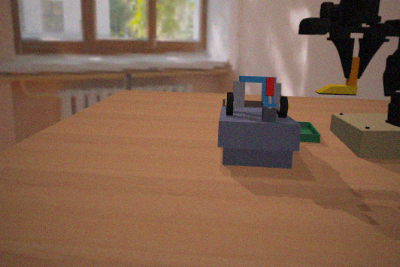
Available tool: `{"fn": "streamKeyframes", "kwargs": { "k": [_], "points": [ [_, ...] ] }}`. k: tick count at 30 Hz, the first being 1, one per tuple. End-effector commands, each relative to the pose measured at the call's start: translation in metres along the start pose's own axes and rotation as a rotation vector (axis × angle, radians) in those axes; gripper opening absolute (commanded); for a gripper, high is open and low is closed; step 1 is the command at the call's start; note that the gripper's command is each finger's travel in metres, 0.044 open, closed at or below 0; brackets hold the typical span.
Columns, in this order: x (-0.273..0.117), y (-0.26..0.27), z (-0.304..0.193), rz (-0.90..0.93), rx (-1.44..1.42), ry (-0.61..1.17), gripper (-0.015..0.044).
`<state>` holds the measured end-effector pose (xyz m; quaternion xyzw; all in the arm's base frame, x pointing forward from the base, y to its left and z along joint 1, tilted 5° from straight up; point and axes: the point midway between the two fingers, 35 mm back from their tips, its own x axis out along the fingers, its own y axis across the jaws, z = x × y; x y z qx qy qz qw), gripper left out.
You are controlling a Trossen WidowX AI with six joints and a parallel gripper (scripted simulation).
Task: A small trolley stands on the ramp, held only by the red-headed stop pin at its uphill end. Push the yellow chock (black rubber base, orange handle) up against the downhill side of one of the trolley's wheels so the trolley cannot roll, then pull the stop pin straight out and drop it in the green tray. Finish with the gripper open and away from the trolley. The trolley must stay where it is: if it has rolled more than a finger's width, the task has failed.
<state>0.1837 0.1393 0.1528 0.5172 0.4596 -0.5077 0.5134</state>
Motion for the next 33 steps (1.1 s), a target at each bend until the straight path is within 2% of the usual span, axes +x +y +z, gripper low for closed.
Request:
{"fn": "streamKeyframes", "kwargs": {
  "k": [1,33],
  "points": [
    [-0.0008,0.0005,-0.0001,0.001,-0.139,0.0,0.0],
    [-0.0008,0.0006,-0.0001,-0.002,-1.221,0.001,0.0]
  ]
}}
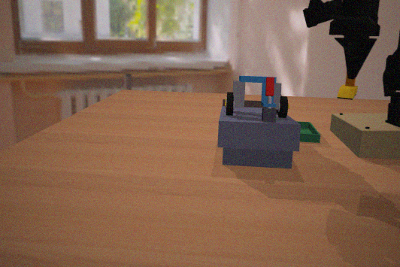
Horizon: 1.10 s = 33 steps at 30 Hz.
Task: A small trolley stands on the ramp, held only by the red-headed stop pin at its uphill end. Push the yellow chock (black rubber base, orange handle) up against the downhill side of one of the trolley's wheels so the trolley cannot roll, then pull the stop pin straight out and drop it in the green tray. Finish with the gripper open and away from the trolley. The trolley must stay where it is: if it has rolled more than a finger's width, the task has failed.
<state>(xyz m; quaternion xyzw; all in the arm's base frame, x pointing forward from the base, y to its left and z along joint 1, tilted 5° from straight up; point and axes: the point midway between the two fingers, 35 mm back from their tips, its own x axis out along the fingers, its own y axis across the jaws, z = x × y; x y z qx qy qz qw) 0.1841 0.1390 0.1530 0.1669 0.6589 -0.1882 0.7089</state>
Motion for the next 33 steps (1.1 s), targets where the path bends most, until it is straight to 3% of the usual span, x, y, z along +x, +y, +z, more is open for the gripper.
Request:
{"fn": "streamKeyframes", "kwargs": {
  "k": [1,10,33],
  "points": [
    [-0.001,0.0,0.0,0.0,-0.14,0.001,0.0],
    [-0.001,0.001,0.0,-0.001,-0.423,0.002,0.0],
    [0.004,-0.04,0.036,-0.006,-0.429,-0.002,0.0]
  ]
}}
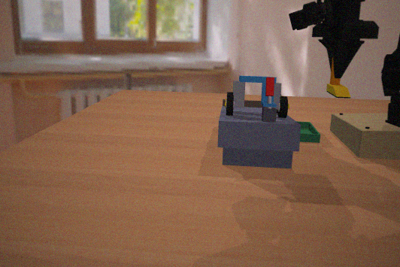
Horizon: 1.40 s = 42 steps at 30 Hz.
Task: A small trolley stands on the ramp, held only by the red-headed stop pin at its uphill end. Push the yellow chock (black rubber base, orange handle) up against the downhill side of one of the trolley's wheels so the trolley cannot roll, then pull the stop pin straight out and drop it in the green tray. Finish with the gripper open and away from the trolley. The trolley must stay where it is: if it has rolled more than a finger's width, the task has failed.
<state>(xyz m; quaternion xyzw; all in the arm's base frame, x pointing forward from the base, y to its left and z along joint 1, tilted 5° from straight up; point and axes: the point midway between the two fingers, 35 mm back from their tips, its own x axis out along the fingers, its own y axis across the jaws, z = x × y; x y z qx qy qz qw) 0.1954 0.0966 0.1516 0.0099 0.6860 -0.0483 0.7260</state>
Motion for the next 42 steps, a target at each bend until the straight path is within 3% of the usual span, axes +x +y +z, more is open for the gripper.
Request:
{"fn": "streamKeyframes", "kwargs": {
  "k": [1,42],
  "points": [
    [0.001,-0.014,0.003,0.004,-0.003,-0.006,0.0],
    [0.01,-0.15,0.035,-0.011,-0.004,-0.011,0.0]
  ]
}}
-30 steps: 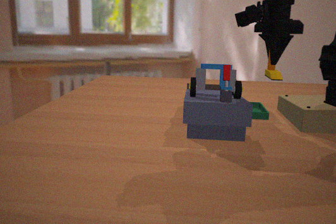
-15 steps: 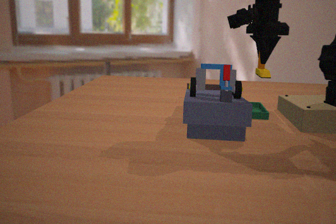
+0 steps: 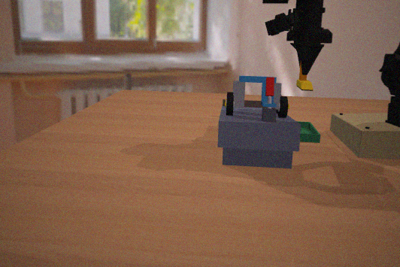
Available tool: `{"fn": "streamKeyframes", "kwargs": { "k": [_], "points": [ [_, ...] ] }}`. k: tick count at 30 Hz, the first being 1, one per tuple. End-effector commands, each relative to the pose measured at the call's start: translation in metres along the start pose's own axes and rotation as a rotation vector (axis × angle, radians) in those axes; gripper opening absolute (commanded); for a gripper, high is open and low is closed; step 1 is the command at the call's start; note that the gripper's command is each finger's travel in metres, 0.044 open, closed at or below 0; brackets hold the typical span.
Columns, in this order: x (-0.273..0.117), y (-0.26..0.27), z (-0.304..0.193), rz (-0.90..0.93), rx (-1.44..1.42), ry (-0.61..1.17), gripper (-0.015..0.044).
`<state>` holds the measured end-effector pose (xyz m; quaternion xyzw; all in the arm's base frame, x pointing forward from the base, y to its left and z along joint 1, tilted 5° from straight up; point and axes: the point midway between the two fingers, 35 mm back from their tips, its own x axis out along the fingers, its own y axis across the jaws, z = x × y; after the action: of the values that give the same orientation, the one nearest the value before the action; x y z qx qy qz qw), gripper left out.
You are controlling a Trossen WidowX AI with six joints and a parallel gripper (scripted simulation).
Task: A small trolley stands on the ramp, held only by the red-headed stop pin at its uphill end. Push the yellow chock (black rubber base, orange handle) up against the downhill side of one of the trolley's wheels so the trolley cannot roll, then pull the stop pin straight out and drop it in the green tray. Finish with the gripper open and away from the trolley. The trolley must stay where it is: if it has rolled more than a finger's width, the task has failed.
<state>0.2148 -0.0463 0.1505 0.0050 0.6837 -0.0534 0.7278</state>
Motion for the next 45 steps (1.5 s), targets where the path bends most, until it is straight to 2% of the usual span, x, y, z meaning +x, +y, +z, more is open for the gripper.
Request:
{"fn": "streamKeyframes", "kwargs": {
  "k": [1,23,31,45],
  "points": [
    [0.0,-0.013,0.005,0.002,-0.003,-0.004,0.0],
    [0.003,-0.095,0.024,-0.007,-0.004,-0.006,0.0],
    [0.003,-0.102,0.025,0.099,-0.005,-0.005,0.0],
    [0.008,-0.104,0.048,0.103,-0.005,-0.007,0.0]
  ]
}}
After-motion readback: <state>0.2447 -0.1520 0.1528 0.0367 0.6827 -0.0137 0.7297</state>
